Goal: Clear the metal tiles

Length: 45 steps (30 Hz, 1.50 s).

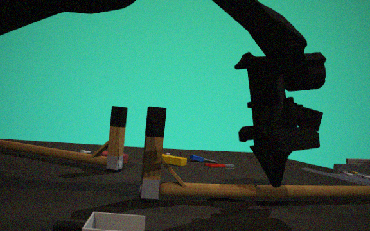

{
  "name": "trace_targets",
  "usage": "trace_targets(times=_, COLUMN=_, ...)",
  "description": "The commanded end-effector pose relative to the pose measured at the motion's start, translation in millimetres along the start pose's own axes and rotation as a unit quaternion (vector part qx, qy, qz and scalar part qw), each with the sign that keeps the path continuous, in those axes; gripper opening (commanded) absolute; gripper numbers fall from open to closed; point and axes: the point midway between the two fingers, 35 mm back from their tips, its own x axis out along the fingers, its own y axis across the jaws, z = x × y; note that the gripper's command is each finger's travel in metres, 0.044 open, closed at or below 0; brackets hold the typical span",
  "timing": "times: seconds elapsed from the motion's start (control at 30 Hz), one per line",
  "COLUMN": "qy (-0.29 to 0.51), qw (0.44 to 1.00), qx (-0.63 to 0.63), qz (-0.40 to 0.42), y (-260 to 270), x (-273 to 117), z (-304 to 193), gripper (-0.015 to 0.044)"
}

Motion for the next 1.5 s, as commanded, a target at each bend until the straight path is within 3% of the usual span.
trace_targets(times=0.0, qy=-0.004, qw=1.000, qx=0.002, qz=0.000, y=0.1, x=-18.1, z=5.2, gripper=0.0000)
trace_targets(times=0.23, qy=-0.004, qw=1.000, qx=0.002, qz=0.000, y=-0.5, x=-37.3, z=7.6, gripper=0.0000)
trace_targets(times=1.47, qy=-0.003, qw=1.000, qx=0.000, qz=0.001, y=0.7, x=-35.4, z=6.5, gripper=0.0000)
